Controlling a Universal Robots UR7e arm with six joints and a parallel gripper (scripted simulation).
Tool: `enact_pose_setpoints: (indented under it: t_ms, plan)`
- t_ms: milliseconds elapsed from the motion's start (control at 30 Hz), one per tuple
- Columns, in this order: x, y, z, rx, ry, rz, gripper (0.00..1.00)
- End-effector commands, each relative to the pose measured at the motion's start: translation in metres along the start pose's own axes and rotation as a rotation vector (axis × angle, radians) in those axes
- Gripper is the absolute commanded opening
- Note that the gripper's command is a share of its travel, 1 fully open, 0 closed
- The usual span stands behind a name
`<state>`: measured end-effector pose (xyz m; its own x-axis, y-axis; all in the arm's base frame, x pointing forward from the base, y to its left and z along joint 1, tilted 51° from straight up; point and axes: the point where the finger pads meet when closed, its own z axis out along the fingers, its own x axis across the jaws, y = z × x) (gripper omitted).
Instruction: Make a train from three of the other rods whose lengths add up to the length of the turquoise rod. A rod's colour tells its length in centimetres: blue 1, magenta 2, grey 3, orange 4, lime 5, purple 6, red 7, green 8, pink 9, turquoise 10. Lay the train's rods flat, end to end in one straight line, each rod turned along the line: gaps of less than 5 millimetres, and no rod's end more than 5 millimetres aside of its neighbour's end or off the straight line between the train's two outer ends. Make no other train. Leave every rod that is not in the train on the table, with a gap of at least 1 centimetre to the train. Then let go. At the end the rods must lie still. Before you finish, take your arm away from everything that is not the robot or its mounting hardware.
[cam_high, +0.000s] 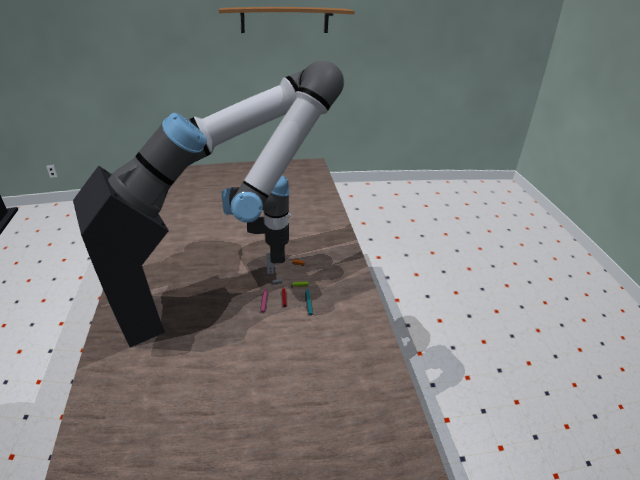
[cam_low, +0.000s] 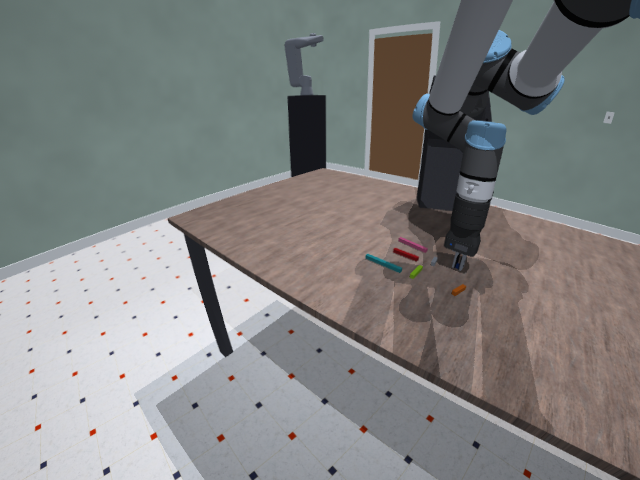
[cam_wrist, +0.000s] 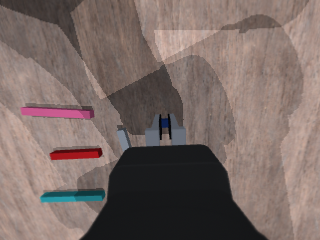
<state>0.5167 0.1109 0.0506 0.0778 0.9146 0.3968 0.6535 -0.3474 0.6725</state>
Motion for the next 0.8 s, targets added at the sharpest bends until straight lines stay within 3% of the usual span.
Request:
enact_pose_setpoints:
  t_ms: [0,467,767]
  plan:
    - [0.0,0.0,0.0,-0.001,0.0,0.0,0.24]
    - [0.0,0.0,-0.005,-0.001,0.0,0.0,0.24]
    - [0.0,0.0,-0.025,-0.001,0.0,0.0,0.24]
